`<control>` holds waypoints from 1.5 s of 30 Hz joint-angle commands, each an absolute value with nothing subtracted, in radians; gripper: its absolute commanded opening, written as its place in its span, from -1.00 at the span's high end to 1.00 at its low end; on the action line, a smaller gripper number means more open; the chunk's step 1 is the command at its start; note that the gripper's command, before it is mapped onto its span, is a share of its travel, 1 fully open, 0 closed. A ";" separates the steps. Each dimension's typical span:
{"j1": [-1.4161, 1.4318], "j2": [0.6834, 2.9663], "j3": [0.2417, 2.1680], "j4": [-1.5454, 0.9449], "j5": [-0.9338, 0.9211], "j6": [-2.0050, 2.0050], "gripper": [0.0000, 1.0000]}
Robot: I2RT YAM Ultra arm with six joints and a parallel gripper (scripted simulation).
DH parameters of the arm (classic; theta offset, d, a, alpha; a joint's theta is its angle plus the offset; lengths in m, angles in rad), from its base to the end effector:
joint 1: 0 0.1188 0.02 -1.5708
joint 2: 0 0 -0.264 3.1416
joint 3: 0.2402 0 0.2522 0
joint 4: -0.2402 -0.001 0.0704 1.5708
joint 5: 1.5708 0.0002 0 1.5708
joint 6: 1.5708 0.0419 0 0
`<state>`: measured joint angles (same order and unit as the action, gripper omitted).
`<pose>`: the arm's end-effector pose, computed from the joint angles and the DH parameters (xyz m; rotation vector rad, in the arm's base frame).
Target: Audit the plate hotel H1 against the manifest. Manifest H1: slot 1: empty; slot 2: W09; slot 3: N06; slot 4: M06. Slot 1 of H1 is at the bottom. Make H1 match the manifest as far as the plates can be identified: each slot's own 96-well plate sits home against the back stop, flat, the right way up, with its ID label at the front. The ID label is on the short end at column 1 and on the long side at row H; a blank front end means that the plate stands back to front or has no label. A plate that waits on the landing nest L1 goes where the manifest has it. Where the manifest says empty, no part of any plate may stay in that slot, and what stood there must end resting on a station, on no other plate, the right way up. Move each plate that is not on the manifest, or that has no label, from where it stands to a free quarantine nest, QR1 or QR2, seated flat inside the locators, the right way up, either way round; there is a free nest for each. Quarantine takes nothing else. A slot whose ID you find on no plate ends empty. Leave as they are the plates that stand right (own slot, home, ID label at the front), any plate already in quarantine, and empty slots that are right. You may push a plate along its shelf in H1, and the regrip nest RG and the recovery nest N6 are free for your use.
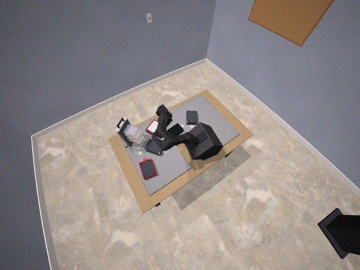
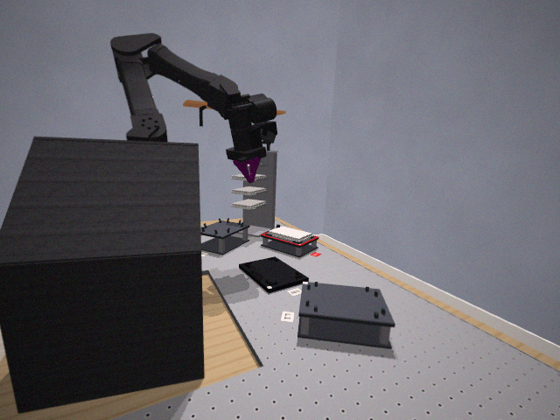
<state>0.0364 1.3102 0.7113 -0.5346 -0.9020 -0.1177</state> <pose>0.2274 0.0422 0.1980 -0.4495 2.4123 1.1586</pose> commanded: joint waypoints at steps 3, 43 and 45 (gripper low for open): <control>0.014 1.262 0.650 -0.385 -0.929 -0.070 1.00; -0.011 1.326 0.209 0.736 -1.066 0.157 1.00; 0.011 1.264 0.201 0.740 -1.049 0.180 1.00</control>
